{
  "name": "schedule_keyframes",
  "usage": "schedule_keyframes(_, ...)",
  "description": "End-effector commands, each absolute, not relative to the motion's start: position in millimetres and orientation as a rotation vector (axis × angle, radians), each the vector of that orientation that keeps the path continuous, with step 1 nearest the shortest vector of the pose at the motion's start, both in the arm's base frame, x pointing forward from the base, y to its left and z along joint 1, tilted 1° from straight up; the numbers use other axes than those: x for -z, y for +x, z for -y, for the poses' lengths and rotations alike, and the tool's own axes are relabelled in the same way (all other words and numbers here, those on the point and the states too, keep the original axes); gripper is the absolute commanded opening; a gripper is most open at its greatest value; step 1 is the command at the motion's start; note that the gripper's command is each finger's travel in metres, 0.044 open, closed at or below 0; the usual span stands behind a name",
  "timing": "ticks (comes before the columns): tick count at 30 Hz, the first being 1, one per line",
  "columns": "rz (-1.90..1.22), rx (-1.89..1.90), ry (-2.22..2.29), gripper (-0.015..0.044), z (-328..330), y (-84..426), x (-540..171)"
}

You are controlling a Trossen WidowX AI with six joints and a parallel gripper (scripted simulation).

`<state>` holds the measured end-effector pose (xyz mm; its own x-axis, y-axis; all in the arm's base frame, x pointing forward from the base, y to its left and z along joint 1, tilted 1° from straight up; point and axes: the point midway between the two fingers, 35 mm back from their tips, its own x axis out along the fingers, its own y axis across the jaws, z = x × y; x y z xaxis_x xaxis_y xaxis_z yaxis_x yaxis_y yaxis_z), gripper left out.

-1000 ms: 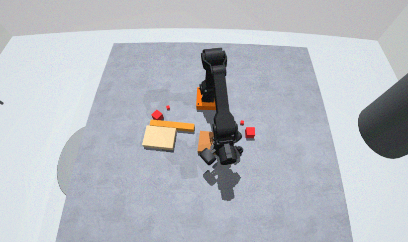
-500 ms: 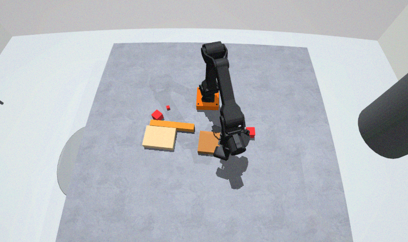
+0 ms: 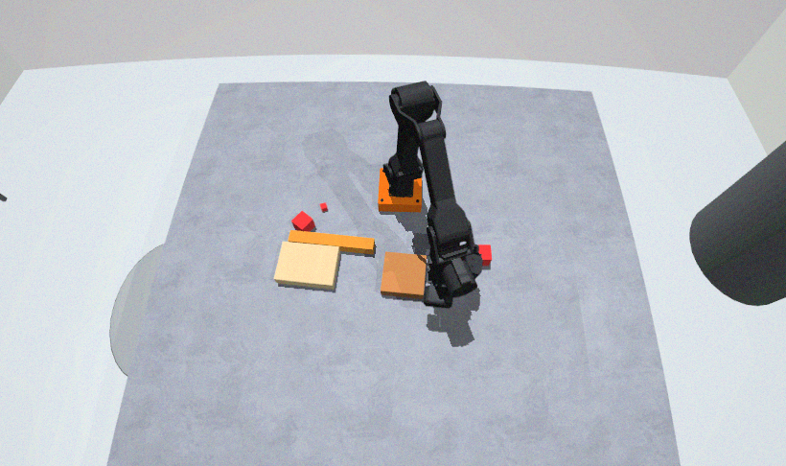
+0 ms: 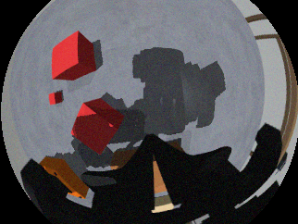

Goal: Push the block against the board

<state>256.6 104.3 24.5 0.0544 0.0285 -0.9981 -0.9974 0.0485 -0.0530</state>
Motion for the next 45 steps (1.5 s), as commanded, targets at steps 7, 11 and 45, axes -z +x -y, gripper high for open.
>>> schedule_keyframes(7,-1.195,-1.166,-1.183,0.0000,-97.7,251.5,-7.2)
schedule_keyframes(11,-1.195,-1.165,-1.184,0.0000,-91.7,253.3,-7.2)
schedule_keyframes(45,-1.198,-1.163,-1.187,0.0000,-38.8,262.8,-6.7)
